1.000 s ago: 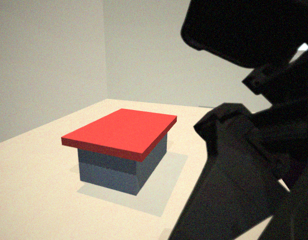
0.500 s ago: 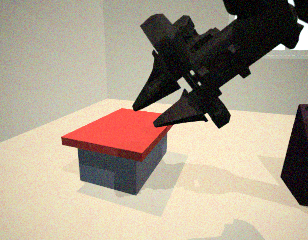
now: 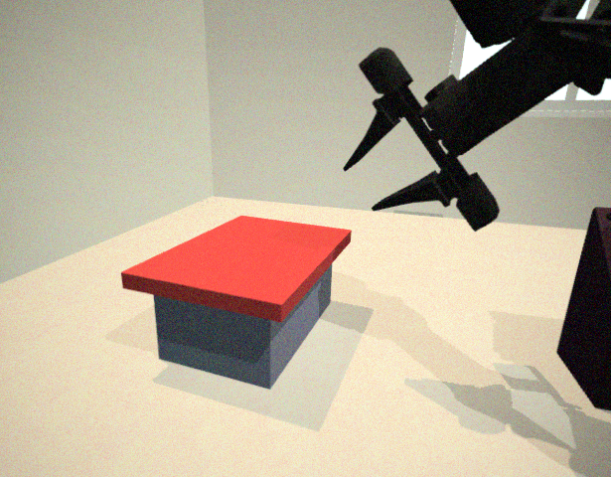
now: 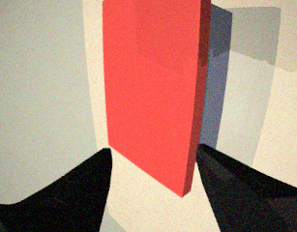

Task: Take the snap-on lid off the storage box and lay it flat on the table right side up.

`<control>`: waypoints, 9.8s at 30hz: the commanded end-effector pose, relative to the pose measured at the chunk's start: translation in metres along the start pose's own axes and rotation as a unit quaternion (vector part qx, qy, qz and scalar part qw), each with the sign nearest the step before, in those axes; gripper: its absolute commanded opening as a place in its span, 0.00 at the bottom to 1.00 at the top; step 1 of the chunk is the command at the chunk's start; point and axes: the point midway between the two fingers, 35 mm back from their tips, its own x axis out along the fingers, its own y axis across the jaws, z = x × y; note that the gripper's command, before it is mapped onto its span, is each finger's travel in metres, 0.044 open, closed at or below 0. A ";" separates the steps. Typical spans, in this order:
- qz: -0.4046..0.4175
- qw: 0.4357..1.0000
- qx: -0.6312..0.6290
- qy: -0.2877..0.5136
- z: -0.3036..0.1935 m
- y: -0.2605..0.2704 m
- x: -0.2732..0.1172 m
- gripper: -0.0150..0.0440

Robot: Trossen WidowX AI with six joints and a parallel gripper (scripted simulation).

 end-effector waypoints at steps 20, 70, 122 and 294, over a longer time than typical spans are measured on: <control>-0.002 1.000 0.023 -0.001 0.004 -0.043 0.033 0.65; -0.001 1.000 0.024 0.001 0.003 -0.044 0.101 0.55; -0.001 1.000 0.023 0.000 0.003 -0.039 0.095 0.25; 0.000 1.000 0.022 0.000 0.007 0.020 0.072 0.25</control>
